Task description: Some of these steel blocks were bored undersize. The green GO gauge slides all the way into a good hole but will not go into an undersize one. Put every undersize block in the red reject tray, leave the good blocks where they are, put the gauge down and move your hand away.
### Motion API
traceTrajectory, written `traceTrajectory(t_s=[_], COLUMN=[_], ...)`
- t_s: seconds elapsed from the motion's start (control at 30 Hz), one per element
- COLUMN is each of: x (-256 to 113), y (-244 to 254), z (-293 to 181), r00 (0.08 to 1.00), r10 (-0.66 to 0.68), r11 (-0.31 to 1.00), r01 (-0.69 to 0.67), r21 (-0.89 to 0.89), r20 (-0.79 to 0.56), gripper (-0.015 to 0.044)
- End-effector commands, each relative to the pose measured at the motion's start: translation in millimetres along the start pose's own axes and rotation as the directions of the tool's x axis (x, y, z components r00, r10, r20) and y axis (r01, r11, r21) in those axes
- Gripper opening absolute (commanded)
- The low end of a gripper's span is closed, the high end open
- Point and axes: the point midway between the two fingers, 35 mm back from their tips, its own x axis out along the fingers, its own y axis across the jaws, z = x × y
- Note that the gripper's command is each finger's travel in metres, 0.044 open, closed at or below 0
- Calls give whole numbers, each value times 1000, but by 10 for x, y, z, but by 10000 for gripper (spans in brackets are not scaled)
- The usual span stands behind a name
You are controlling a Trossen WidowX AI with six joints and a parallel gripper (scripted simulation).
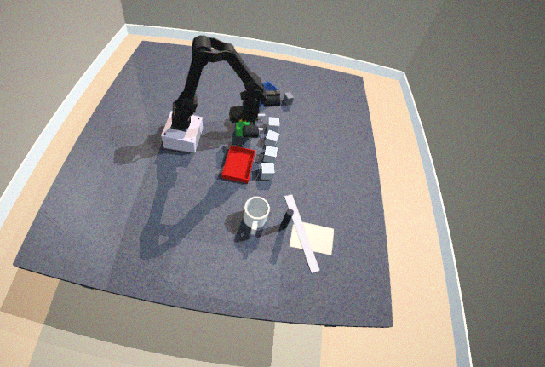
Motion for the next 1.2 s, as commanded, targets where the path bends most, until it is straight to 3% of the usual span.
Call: traceTrajectory(t_s=[0.0,0.03,0.37,0.57,0.8,1.0,1.17], x=[-4,-4,-4,-359,-793,-721,-762], y=[-1,-1,-1,-3,9,13,95], z=[-5,-5,-5,2,88,96,-135], r00=[1000,1000,1000,1000,999,999,999], r10=[0,0,0,2,7,7,0], r11=[1000,1000,1000,1000,1000,1000,938], r01=[0,0,0,-2,-6,-7,-15], r21=[0,0,0,-2,-6,3,345], r20=[-1,-1,-1,4,38,46,44], gripper=[248,221,155,0,0,0,0])
